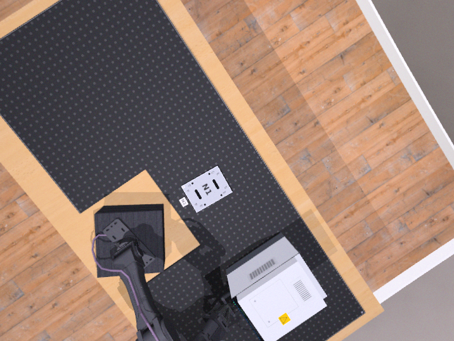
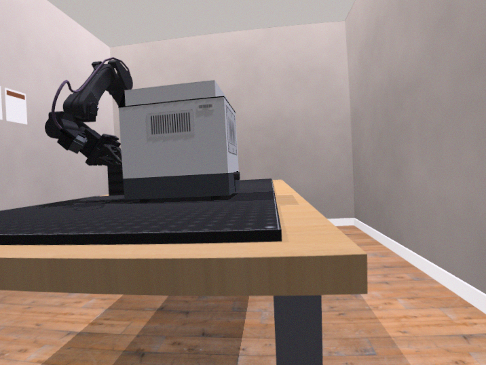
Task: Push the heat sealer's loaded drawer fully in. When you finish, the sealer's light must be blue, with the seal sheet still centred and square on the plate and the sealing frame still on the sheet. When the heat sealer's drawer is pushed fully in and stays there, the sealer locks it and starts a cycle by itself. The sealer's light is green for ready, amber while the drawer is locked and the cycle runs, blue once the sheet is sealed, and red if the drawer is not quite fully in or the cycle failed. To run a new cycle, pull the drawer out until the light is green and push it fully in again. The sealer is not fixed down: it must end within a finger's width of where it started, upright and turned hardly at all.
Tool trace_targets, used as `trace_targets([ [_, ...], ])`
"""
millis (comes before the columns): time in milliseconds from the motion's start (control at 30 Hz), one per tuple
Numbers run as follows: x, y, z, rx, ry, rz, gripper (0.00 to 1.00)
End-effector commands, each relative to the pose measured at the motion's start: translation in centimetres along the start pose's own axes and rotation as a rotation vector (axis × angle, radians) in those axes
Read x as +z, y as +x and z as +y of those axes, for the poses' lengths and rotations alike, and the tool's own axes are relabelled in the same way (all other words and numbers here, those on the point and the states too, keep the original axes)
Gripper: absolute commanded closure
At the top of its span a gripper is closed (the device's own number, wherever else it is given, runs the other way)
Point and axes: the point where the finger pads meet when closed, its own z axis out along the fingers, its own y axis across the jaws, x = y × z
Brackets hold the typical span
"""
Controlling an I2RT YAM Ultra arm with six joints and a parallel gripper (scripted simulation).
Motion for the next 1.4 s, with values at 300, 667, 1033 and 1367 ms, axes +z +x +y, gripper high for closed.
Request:
trace_targets([
  [300, -0.17, -0.05, 1.07, -0.027, 0.003, -0.017, 1.0],
  [667, -0.17, -0.05, 1.07, -0.027, 0.003, -0.017, 1.0],
  [1033, -0.17, -0.05, 1.07, -0.027, 0.003, -0.017, 1.0],
  [1367, 0.21, -0.05, 1.34, -0.027, 0.006, -0.018, 1.0],
])
